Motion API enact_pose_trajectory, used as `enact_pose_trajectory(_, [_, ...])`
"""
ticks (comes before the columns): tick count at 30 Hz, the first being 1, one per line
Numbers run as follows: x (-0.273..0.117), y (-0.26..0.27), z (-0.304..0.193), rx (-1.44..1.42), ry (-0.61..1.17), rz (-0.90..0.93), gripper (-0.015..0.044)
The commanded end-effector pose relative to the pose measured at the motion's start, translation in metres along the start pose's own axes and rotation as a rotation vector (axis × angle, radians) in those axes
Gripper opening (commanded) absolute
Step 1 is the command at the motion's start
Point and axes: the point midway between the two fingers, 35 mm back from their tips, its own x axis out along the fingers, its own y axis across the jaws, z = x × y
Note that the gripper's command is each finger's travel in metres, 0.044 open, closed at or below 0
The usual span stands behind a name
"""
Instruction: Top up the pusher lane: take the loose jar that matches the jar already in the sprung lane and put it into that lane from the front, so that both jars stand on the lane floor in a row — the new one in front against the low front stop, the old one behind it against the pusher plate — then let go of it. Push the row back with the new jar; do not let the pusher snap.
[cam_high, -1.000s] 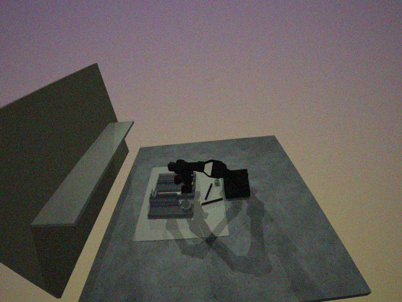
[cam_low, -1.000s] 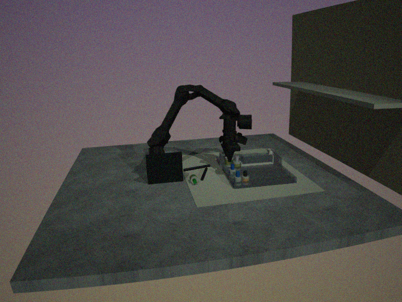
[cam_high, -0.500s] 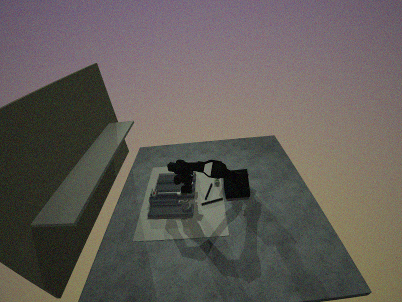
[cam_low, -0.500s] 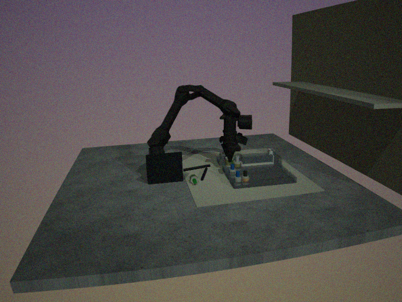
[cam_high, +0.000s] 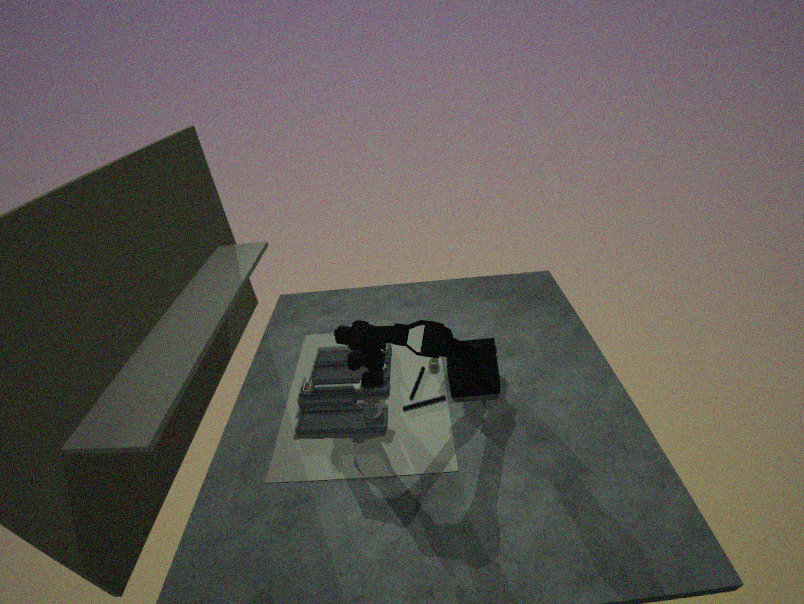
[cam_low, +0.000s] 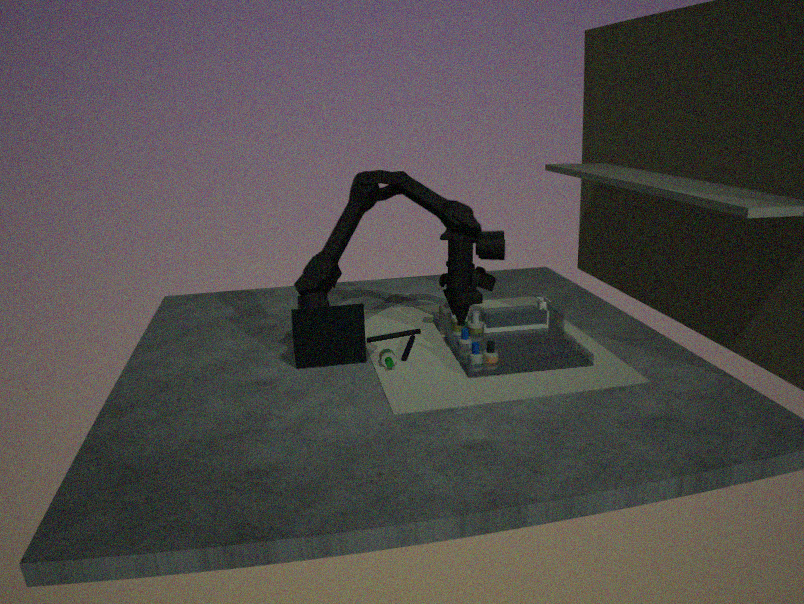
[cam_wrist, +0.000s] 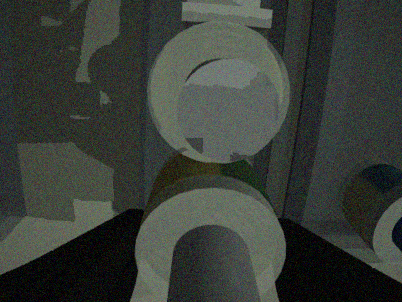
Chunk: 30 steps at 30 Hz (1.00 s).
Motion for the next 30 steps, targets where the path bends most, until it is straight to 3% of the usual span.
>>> enact_pose_trajectory(1, [0.0003,0.0017,0.004,-0.007,-0.016,0.009,0.0])
enact_pose_trajectory(30, [0.0094,0.0013,0.003,-0.007,-0.016,0.01,0.0])
